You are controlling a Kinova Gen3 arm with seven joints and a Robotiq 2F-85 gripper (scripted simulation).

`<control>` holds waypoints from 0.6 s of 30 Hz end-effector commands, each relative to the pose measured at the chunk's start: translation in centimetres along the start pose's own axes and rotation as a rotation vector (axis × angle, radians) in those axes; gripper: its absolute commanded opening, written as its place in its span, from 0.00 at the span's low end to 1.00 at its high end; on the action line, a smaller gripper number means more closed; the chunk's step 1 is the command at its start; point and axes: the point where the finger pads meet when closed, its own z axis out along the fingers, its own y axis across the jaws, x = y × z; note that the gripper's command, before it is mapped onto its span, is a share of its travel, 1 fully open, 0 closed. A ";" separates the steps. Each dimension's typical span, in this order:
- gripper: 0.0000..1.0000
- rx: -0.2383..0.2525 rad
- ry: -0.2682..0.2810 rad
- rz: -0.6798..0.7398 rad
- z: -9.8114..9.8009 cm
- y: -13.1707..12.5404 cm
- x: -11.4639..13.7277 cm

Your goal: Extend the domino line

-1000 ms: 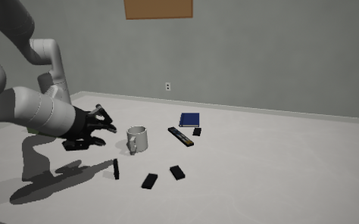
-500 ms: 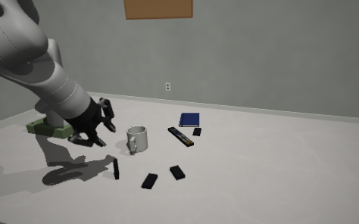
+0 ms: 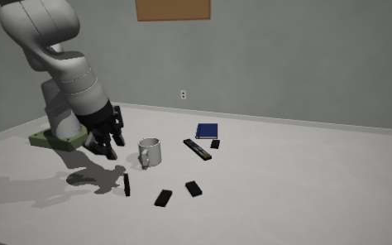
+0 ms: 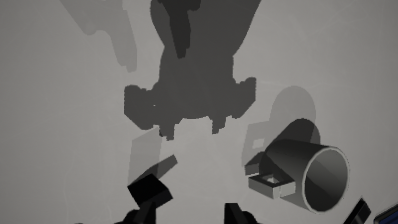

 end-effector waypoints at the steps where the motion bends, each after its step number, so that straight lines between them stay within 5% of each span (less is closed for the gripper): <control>1: 0.49 0.070 -0.009 -0.088 -0.1 0.0 0.0; 18: 0.49 0.215 -0.013 -0.287 0.0 0.1 0.0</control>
